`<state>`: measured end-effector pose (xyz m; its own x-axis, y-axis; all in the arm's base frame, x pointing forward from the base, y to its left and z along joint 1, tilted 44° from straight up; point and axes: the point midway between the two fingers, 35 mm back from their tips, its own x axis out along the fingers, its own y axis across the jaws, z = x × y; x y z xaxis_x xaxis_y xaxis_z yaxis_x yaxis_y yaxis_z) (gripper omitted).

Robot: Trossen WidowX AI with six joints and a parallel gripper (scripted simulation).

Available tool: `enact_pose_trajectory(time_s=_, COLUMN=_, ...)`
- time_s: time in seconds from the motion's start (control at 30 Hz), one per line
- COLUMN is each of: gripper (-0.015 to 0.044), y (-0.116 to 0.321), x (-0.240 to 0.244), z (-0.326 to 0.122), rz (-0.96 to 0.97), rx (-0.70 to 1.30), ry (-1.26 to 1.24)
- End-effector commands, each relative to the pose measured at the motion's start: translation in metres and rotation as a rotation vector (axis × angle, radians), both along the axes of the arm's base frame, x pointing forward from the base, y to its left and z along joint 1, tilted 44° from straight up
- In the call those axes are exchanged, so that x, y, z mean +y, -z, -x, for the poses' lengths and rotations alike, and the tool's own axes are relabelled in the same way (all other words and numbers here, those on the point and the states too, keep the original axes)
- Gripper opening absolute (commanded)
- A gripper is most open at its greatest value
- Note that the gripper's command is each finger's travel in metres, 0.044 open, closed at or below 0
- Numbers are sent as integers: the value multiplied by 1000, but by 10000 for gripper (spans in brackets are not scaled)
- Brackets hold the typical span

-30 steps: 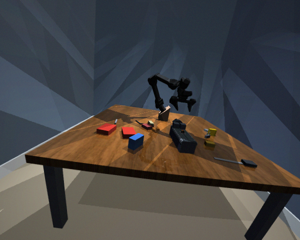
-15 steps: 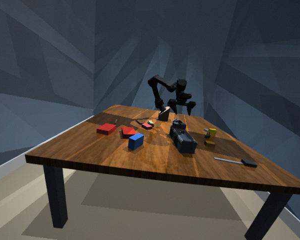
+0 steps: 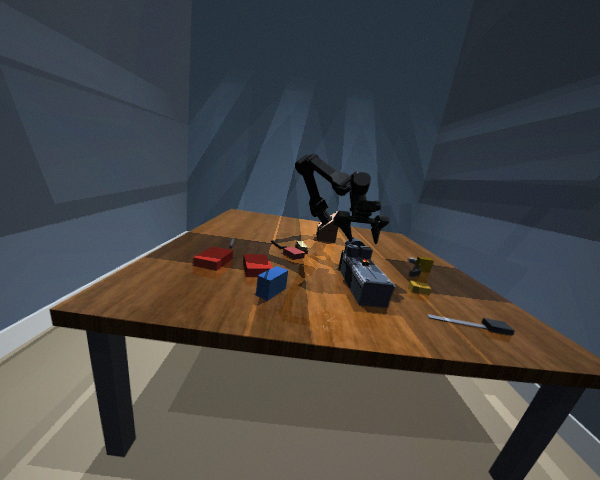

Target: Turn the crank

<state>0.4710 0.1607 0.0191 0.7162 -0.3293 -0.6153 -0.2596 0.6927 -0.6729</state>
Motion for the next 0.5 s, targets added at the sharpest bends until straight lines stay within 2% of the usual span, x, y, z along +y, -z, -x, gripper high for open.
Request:
enact_pose_trajectory(time_s=0.0, gripper=440, y=2, x=0, z=1, rz=3, rx=6, ry=-6)
enact_pose_trajectory(time_s=0.27, gripper=440, y=-1, x=3, z=1, rz=2, rx=6, ry=-6)
enact_pose_trajectory(time_s=0.47, gripper=440, y=-32, x=31, z=5, rz=-1, rx=3, ry=-1)
